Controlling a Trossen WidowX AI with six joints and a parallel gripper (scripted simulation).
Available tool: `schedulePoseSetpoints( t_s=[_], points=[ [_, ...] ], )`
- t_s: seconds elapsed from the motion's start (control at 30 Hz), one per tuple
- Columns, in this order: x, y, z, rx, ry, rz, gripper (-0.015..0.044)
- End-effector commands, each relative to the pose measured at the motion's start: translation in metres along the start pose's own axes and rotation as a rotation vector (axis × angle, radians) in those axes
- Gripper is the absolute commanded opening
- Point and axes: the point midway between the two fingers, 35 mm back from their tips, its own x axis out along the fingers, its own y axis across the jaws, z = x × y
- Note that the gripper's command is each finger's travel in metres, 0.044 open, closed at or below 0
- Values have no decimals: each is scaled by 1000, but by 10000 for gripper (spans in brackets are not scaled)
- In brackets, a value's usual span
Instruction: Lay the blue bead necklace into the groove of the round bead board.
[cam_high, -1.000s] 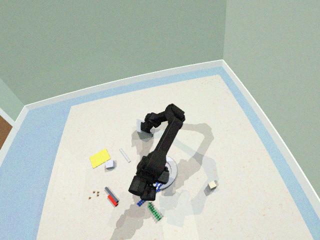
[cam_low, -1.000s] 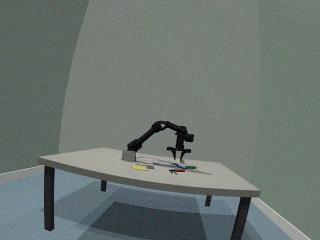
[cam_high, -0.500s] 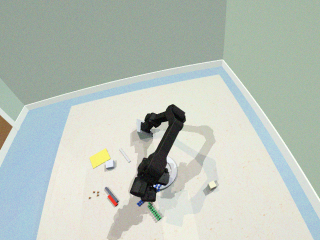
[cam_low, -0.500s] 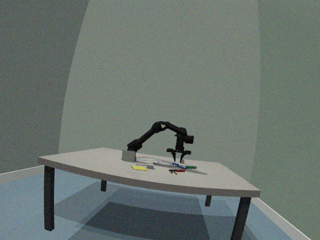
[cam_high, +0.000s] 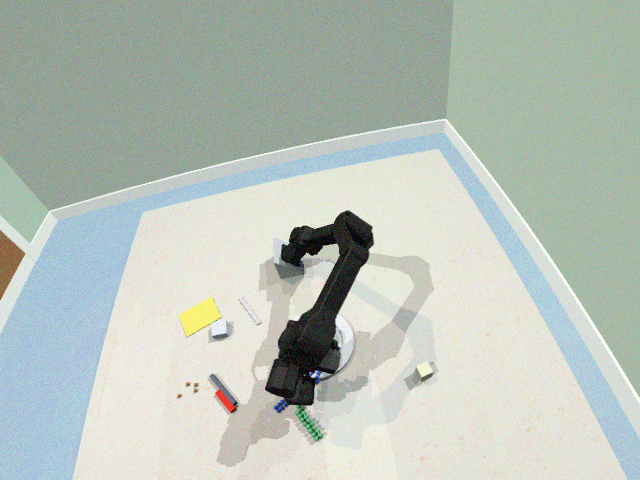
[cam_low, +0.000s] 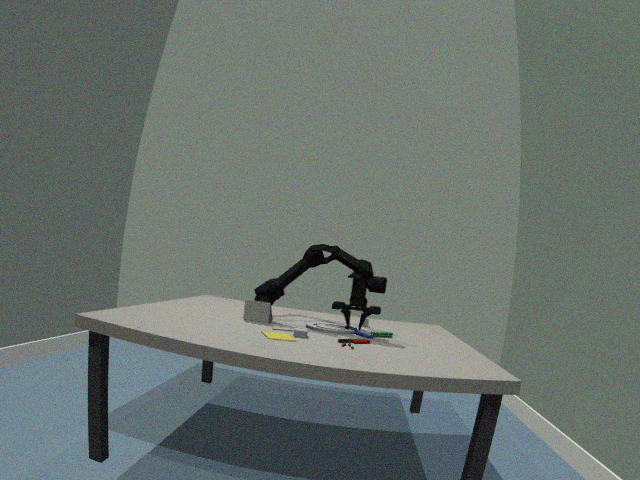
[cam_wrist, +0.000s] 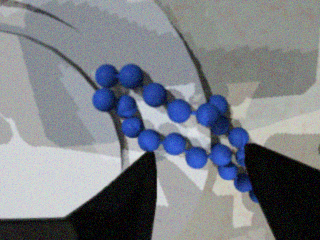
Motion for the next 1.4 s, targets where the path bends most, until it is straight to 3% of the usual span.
schedulePoseSetpoints(
  t_s=[0.0,0.2,0.27,1.17,1.37],
  points=[
    [0,0,0,0,0,0,174],
    [0,0,0,0,0,0,16],
    [0,0,0,0,0,0,3],
    [-1,0,0,0,0,0,0],
    [-17,1,0,5,-4,3,0]
  ],
)
